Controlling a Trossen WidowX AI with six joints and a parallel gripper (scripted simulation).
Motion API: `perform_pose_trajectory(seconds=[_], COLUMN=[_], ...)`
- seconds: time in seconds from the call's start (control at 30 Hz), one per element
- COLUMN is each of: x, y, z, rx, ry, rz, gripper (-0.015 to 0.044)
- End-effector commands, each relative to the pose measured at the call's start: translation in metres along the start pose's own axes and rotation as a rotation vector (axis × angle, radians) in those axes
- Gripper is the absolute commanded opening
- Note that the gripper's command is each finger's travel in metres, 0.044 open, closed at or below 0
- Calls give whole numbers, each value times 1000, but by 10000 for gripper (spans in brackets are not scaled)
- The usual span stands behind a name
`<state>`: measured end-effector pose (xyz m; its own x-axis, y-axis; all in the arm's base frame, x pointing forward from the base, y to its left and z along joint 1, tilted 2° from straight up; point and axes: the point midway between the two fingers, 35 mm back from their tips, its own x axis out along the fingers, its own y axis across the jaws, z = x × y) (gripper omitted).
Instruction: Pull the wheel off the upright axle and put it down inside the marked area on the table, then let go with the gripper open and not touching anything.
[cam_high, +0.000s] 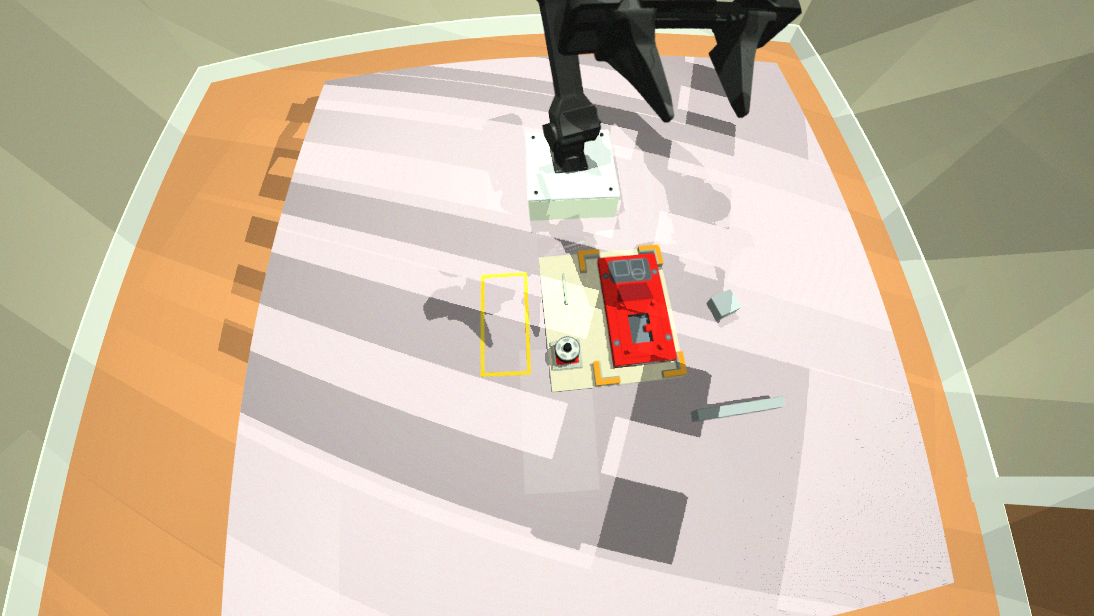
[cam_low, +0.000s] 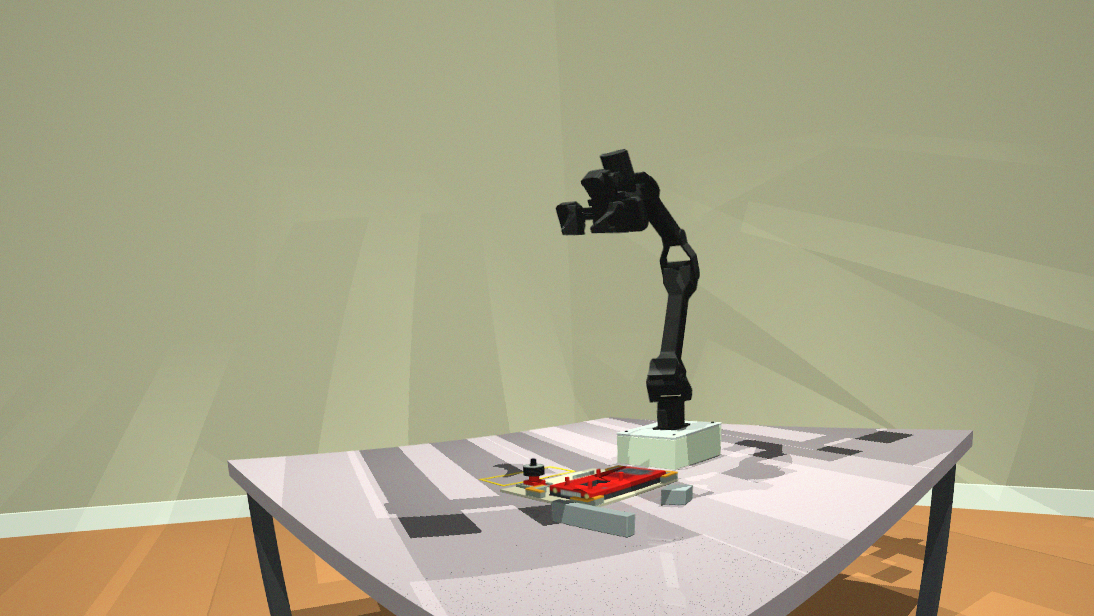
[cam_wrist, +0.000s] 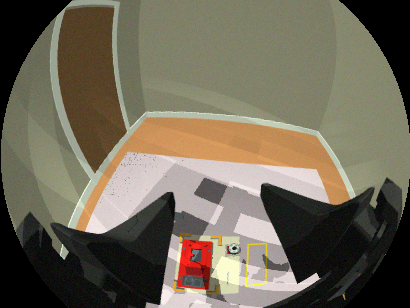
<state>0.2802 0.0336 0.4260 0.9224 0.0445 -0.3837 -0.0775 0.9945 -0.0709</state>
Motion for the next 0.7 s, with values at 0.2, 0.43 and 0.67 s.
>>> perform_pose_trajectory(seconds=[0.2,0.43,0.67], x=[112,170,200], y=[-27,-56,-84], z=[-83,-167,-263], rx=[12,69,167], ry=[410,734,1053], rz=[-58,-75,-67], gripper=[300,300,300])
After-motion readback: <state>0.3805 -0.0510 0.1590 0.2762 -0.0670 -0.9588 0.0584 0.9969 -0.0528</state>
